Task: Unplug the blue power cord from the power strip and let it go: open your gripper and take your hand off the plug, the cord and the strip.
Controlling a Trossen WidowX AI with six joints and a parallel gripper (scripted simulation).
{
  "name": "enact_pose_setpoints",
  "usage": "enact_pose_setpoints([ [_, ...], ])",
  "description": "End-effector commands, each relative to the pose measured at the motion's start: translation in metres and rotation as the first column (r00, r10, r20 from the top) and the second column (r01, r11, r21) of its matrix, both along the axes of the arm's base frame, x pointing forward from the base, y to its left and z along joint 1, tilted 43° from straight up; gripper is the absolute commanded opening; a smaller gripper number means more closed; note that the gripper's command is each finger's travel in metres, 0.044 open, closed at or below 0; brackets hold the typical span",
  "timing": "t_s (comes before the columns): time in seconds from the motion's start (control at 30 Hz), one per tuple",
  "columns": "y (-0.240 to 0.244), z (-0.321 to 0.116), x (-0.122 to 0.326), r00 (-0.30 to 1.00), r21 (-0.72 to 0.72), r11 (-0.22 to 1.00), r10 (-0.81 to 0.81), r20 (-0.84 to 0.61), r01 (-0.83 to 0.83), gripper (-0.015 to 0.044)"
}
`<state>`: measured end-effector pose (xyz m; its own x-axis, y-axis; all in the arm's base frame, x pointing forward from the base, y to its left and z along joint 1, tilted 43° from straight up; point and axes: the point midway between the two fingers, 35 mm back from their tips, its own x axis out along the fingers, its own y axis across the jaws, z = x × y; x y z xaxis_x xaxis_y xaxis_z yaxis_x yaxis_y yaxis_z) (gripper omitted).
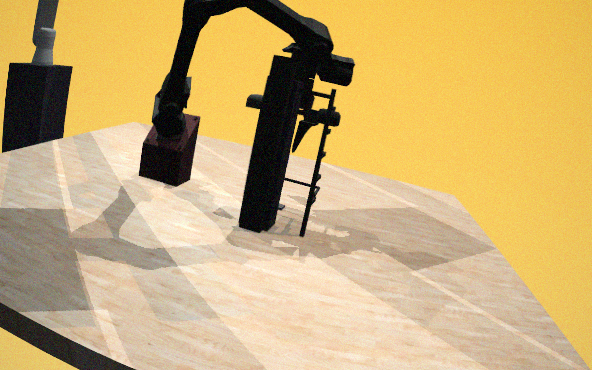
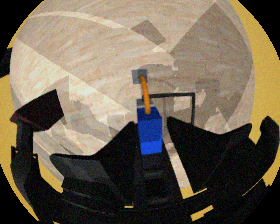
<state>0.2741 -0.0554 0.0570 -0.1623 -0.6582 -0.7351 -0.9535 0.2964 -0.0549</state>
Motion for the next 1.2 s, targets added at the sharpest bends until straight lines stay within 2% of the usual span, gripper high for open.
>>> enact_pose_setpoints([
  [0.0,-0.004,0.006,-0.003,1.000,-0.002,1.000,0.002,0.005,-0.002,0.0160],
  [0.53,-0.013,-0.002,-0.005,1.000,-0.003,1.000,0.002,0.005,-0.002,0.0160],
  [0.67,-0.010,-0.001,-0.004,1.000,0.000,1.000,0.000,0.003,0.000,0.0055],
  [0.93,-0.010,-0.001,-0.004,1.000,0.000,1.000,0.000,0.003,0.000,0.0002],
  [1.17,-0.005,-0.006,-0.001,1.000,0.001,1.000,0.000,0.004,0.000,0.0000],
])
